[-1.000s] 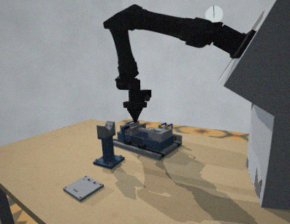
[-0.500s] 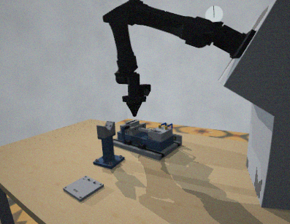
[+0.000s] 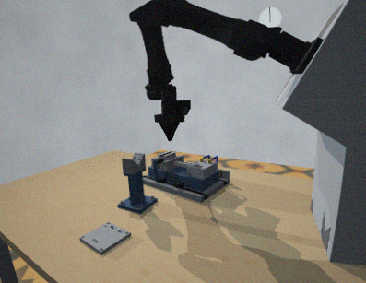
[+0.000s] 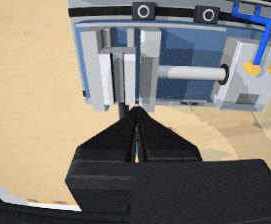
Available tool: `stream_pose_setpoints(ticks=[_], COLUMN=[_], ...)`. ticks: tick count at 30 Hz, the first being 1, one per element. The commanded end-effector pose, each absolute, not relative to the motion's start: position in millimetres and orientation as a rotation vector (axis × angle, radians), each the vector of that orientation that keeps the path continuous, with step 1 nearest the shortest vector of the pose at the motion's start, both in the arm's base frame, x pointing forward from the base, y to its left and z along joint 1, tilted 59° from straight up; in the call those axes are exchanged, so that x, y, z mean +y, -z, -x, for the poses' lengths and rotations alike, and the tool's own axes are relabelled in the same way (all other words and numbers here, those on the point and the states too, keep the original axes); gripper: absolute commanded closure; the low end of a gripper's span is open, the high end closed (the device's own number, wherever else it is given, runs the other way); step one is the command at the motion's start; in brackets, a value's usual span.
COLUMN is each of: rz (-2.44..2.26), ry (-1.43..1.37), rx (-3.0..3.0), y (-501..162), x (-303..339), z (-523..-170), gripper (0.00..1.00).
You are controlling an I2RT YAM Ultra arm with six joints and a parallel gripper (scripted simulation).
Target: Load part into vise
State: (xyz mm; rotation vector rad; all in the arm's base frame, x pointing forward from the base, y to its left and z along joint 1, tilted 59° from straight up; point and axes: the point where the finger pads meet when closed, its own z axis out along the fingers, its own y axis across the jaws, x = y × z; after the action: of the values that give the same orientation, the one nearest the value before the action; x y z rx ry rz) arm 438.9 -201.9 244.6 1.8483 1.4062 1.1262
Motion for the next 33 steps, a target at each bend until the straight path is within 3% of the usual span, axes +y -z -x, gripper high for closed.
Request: stream_pose_setpoints(ticks=[1, 33], rz=[-1.878, -1.885], ry=[-1.107, -1.104], rx=[1.399, 1.399], y=[-240.2, -236.3], x=[-205.9, -207.6], z=[-424.4, -425.2], gripper=[1.0, 1.0])
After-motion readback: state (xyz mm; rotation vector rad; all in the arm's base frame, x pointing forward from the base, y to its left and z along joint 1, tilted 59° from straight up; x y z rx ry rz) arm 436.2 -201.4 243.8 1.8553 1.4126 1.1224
